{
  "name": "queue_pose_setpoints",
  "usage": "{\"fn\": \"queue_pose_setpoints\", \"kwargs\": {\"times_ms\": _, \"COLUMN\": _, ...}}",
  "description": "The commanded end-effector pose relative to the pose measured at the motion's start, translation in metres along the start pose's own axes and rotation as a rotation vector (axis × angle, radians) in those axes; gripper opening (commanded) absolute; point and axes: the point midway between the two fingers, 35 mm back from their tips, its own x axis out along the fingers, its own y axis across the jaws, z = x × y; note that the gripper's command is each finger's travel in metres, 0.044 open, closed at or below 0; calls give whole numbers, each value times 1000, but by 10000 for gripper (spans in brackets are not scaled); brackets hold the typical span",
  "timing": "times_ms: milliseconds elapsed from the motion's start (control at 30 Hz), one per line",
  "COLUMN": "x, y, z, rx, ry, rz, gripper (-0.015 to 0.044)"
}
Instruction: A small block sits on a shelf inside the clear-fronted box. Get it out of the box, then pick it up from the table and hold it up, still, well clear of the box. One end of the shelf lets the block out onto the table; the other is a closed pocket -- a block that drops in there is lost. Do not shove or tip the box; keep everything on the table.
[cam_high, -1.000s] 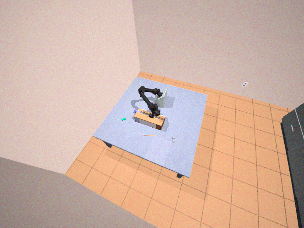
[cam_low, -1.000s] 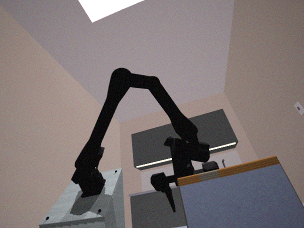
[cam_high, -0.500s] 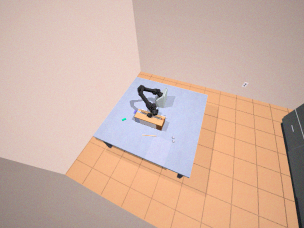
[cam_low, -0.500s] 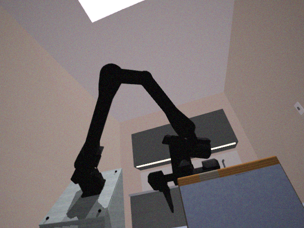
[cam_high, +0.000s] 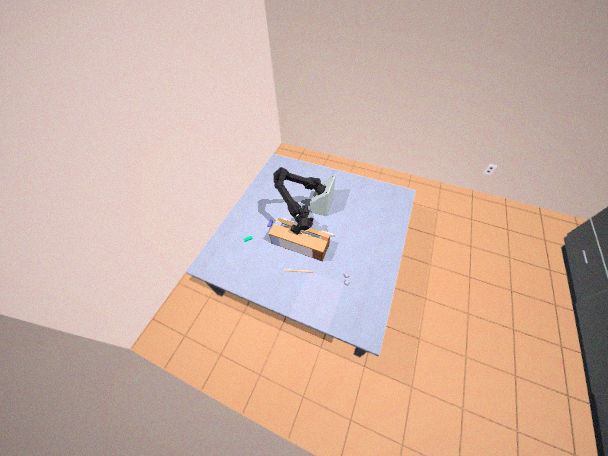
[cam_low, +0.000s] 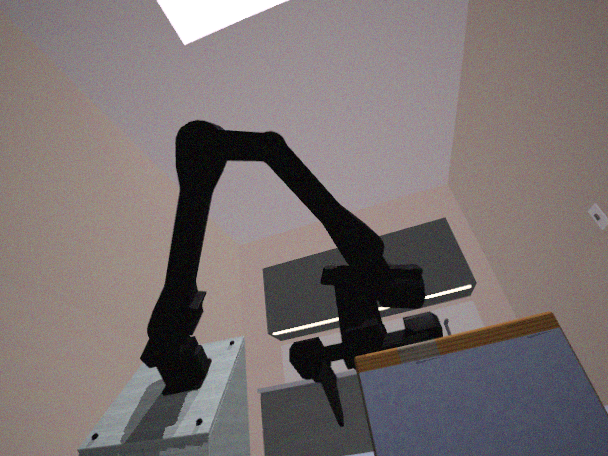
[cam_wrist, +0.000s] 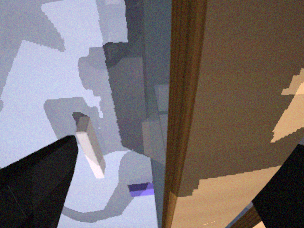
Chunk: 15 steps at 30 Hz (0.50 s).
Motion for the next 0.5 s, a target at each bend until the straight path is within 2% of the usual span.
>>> {"fn": "queue_pose_setpoints", "kwargs": {"times_ms": 0, "x": 1, "y": -1, "z": -8, "rx": 2, "ry": 4, "rz": -6, "gripper": 400}}
{"fn": "queue_pose_setpoints", "kwargs": {"times_ms": 467, "x": 9, "y": -1, "z": -31, "rx": 2, "ry": 5, "rz": -6, "gripper": 400}}
